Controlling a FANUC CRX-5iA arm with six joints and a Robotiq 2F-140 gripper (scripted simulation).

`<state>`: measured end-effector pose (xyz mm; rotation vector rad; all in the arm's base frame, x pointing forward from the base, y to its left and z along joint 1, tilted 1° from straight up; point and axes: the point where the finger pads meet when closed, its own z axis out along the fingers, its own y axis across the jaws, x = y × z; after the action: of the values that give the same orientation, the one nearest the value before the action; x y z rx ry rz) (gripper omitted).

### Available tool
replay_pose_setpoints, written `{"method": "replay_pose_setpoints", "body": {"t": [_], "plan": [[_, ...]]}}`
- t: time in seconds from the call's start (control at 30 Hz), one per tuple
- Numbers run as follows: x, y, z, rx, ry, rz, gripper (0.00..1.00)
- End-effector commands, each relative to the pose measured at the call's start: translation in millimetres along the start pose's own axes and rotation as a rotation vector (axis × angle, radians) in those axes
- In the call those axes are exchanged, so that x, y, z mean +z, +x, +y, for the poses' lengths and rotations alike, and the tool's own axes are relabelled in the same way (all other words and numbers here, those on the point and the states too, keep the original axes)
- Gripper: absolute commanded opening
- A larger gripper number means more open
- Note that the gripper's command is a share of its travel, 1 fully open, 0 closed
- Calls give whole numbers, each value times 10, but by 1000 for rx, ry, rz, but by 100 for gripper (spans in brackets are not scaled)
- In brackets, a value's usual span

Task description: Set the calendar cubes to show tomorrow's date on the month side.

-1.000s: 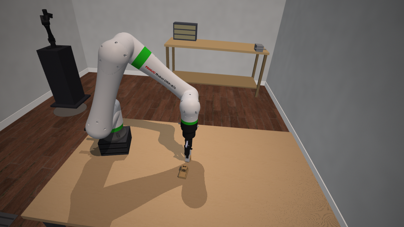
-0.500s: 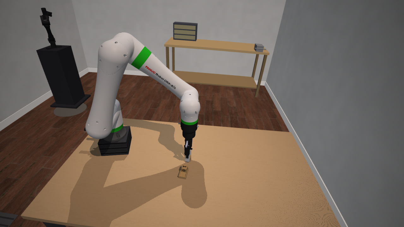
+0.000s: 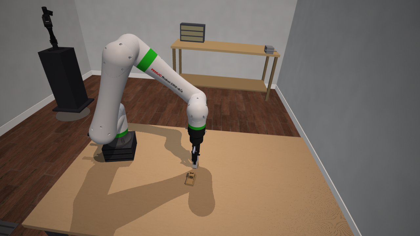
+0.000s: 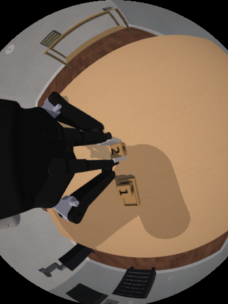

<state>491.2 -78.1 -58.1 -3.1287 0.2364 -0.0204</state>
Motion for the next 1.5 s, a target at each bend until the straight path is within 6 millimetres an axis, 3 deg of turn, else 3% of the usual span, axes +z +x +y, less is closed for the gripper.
{"method": "replay_pose_setpoints", "body": {"t": [0.0, 1.03, 1.47], "plan": [[-2, 2, 0, 0, 0, 0, 25], [-2, 2, 0, 0, 0, 0, 25], [-2, 2, 0, 0, 0, 0, 36]]}}
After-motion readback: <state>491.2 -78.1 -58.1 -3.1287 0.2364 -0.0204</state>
